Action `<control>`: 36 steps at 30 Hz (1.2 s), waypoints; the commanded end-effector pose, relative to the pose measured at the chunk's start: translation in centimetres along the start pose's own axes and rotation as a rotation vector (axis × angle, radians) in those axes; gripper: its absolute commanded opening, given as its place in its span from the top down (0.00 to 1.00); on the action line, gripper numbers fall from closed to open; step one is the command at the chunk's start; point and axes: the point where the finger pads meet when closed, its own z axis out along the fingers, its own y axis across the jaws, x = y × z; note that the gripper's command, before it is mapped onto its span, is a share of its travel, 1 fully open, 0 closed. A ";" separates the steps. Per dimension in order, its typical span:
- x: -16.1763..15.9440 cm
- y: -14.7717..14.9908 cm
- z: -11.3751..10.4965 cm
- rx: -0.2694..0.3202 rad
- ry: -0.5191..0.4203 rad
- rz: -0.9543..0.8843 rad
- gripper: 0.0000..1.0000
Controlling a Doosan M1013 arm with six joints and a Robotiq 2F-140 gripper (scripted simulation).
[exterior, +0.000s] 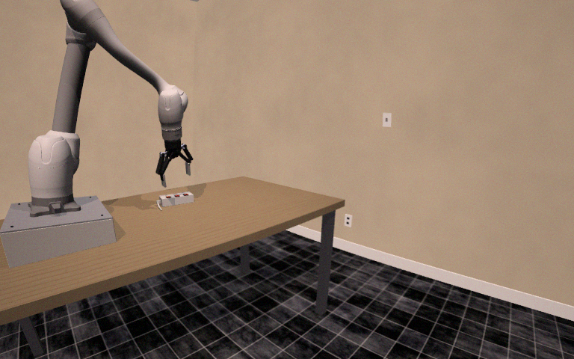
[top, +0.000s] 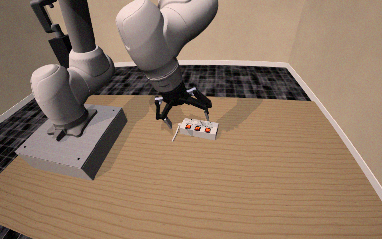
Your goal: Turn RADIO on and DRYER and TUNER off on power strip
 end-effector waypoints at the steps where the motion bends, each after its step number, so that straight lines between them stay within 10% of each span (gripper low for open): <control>1: 1.1 1.0 0.9 0.062 -0.002 0.010 0.00; 9: 3.9 3.7 3.2 0.190 0.015 0.025 0.00; 36: 4.0 3.8 3.3 0.197 0.015 0.026 0.00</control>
